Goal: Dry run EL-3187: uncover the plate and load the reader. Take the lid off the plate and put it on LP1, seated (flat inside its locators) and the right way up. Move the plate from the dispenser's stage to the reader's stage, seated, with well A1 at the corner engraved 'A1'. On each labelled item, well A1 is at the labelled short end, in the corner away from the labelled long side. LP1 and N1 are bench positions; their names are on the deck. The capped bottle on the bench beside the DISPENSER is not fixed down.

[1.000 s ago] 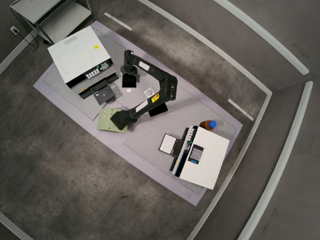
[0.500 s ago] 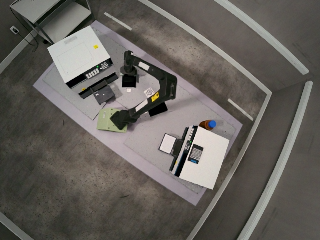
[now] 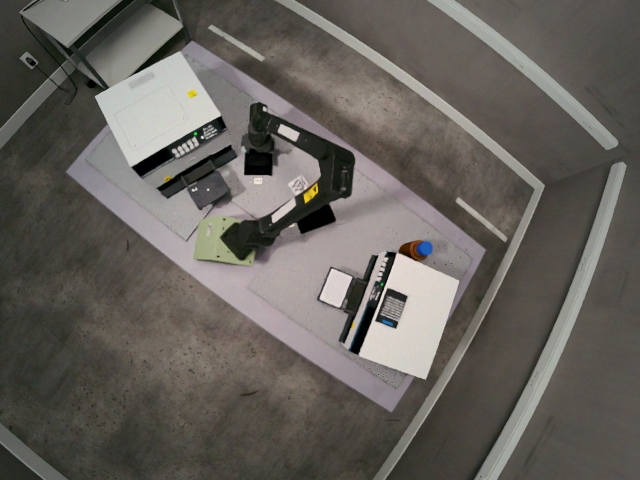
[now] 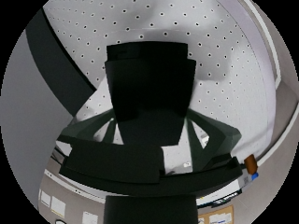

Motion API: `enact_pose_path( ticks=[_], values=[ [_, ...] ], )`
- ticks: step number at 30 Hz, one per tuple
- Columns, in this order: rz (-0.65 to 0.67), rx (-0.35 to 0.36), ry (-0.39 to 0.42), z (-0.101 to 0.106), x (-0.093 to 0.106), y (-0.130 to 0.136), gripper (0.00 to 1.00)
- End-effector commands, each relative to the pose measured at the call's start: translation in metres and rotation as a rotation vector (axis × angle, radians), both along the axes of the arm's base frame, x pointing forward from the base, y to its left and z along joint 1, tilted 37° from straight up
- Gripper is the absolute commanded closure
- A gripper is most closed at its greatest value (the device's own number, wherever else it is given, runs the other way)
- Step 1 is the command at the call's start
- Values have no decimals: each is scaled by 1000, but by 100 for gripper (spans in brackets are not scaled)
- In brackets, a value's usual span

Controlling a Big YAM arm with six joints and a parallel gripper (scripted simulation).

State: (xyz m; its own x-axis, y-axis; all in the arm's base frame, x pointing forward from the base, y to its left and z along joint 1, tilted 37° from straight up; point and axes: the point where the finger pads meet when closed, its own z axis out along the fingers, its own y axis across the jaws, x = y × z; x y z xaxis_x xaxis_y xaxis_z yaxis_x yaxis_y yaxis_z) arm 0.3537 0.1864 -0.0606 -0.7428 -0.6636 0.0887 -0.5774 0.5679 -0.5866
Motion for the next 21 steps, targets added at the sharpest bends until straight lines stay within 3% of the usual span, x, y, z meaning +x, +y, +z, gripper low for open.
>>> enact_pose_path(
  ticks=[1,21],
  values=[
    [7,-6,3,-4,1,2,15],
    [9,-10,10,-21,6,-9,15]
  ],
)
